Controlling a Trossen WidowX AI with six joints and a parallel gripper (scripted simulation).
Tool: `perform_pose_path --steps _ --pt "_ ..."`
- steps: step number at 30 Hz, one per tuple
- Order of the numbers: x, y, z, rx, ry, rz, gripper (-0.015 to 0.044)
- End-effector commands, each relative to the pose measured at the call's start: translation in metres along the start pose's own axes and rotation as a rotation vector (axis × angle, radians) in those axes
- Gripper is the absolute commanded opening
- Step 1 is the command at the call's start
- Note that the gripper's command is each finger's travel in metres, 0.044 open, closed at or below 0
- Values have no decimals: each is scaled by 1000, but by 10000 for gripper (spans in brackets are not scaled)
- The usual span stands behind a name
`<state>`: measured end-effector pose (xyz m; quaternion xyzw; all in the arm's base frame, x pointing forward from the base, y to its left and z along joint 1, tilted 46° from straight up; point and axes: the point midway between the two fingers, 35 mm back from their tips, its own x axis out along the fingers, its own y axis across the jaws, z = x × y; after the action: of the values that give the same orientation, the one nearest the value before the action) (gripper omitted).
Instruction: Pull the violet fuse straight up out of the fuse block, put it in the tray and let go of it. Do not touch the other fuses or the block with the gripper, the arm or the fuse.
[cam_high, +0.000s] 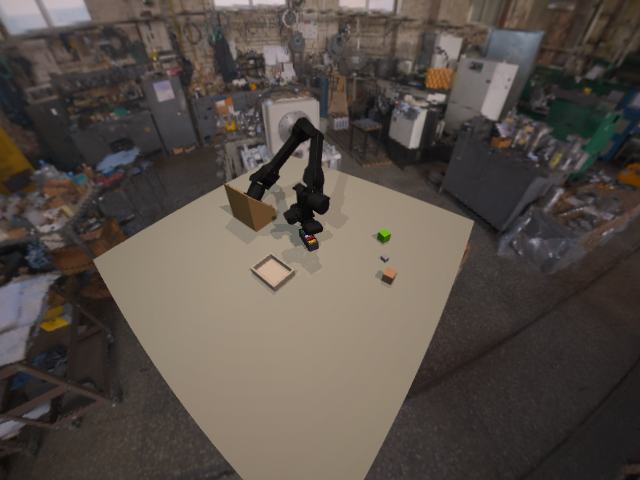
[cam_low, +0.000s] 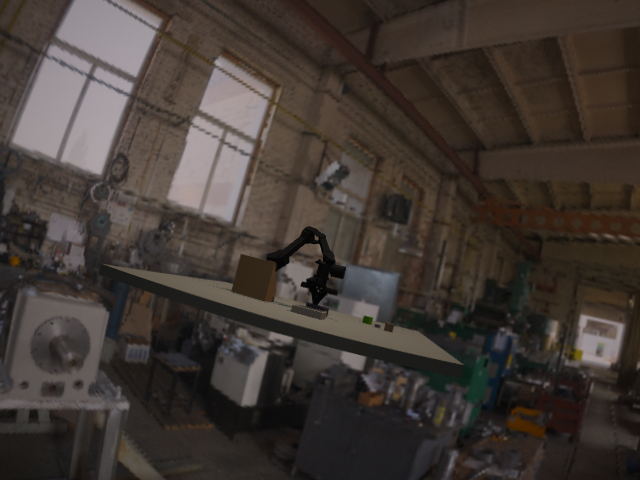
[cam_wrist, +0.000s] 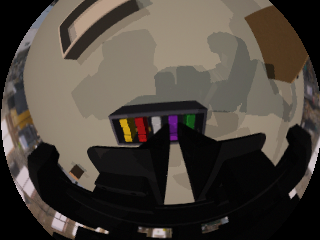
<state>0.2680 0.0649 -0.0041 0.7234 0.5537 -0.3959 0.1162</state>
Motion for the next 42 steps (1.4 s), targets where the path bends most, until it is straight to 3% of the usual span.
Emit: perform_pose_path --steps 1,42 --pt "-1 0 0 0 0 0 0" --pt "-21 1 0 2 -1 0 0"
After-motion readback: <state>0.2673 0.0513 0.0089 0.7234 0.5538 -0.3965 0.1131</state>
